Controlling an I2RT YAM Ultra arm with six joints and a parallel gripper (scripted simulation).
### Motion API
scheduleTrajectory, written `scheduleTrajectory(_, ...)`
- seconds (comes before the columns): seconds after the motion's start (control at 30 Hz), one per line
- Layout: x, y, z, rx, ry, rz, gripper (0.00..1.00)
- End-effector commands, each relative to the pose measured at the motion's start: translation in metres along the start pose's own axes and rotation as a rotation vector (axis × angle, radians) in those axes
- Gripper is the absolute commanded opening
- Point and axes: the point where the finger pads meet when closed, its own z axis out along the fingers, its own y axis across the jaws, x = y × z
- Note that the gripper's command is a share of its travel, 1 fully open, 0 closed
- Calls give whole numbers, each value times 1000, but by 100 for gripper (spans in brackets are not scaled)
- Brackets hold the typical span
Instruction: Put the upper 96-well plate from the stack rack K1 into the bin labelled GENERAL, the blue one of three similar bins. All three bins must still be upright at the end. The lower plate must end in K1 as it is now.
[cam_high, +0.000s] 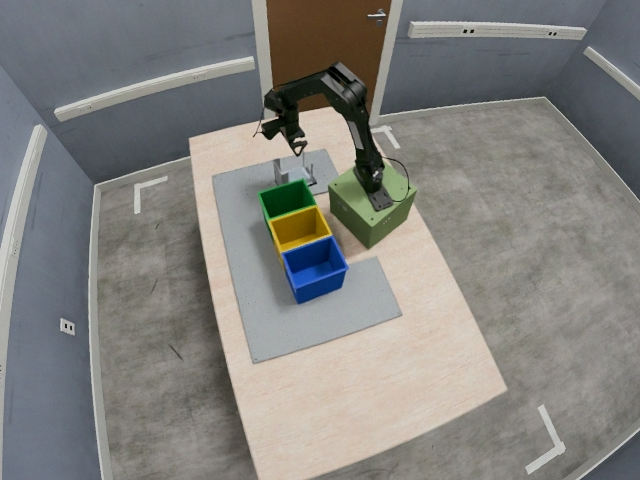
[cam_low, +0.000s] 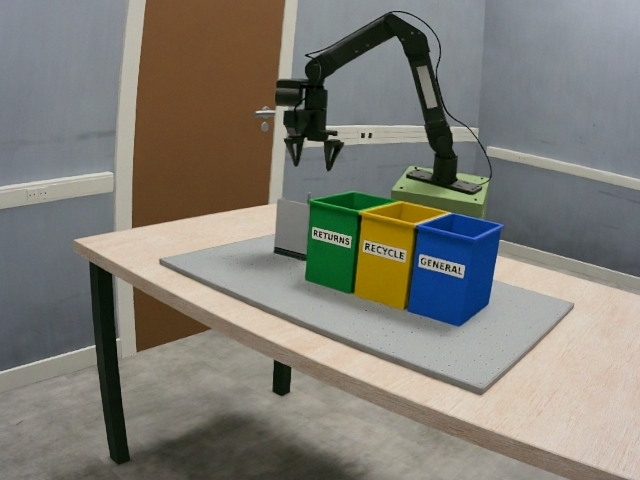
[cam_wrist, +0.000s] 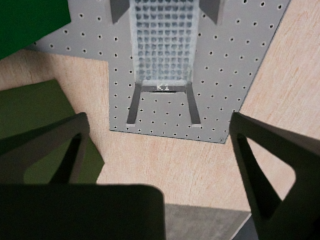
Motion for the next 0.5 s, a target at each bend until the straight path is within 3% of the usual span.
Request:
scheduleTrajectory(0.0,-9,-9,-22,55,-38,-15,100)
scheduleTrajectory(0.07,-9,-9,-22,55,-38,-15,100)
scheduleTrajectory(0.13,-5,-1,-8,35,-28,-13,100)
scheduleTrajectory(0.37,-1,0,15,5,-11,2,100)
scheduleTrajectory(0.43,-1,0,15,5,-11,2,100)
scheduleTrajectory(0.47,-12,-13,-4,70,-46,-13,100)
